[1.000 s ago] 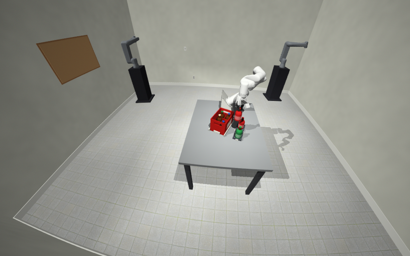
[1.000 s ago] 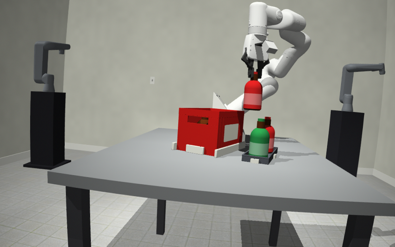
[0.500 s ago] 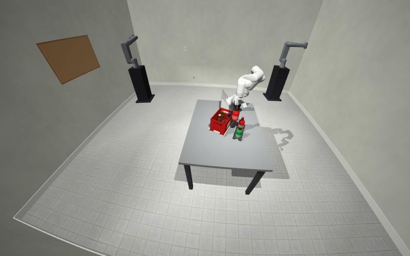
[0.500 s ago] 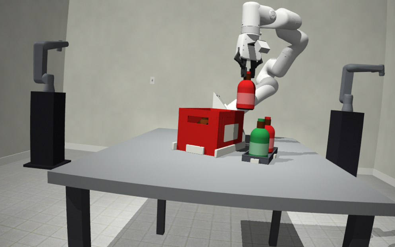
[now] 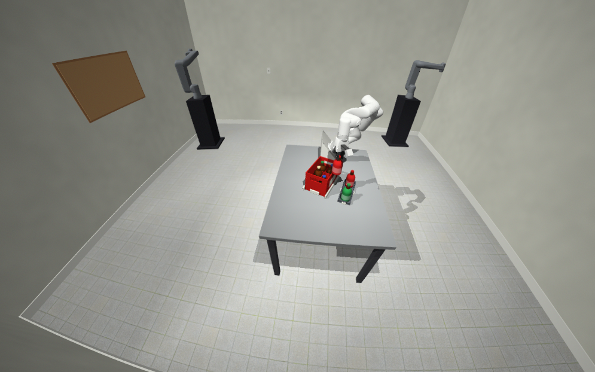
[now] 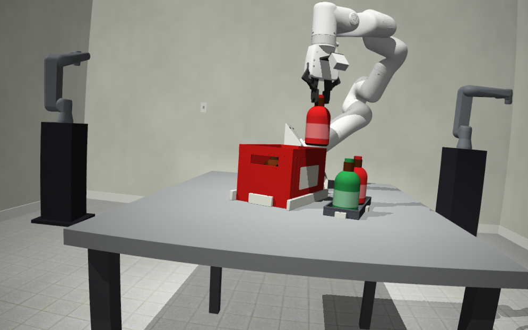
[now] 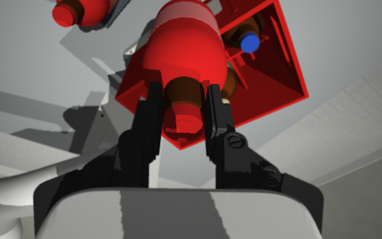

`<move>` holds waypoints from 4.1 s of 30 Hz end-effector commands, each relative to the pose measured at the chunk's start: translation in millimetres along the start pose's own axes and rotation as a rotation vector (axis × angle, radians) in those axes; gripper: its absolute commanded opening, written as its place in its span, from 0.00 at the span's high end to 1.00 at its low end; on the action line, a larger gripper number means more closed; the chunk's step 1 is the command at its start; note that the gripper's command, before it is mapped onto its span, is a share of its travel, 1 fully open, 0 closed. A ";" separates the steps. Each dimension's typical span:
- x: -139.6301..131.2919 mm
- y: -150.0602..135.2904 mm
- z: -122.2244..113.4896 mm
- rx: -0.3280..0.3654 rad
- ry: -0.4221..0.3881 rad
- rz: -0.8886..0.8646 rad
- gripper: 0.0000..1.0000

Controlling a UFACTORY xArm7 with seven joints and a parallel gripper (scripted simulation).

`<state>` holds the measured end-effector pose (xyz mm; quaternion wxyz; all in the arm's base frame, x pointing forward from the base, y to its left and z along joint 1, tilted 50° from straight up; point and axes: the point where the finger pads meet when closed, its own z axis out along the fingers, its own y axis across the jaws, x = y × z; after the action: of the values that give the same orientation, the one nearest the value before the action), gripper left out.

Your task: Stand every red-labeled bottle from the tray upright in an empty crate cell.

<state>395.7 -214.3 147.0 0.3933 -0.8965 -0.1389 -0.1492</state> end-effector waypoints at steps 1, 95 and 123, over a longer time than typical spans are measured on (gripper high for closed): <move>-7.9 13.8 -2.3 -0.004 0.002 0.001 1.00; -91.5 140.9 -2.6 -0.004 0.002 0.001 1.00; -95.2 146.6 -2.6 -0.004 0.002 0.001 1.00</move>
<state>361.9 -321.6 14.8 0.3940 -0.8962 -0.1387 -0.1496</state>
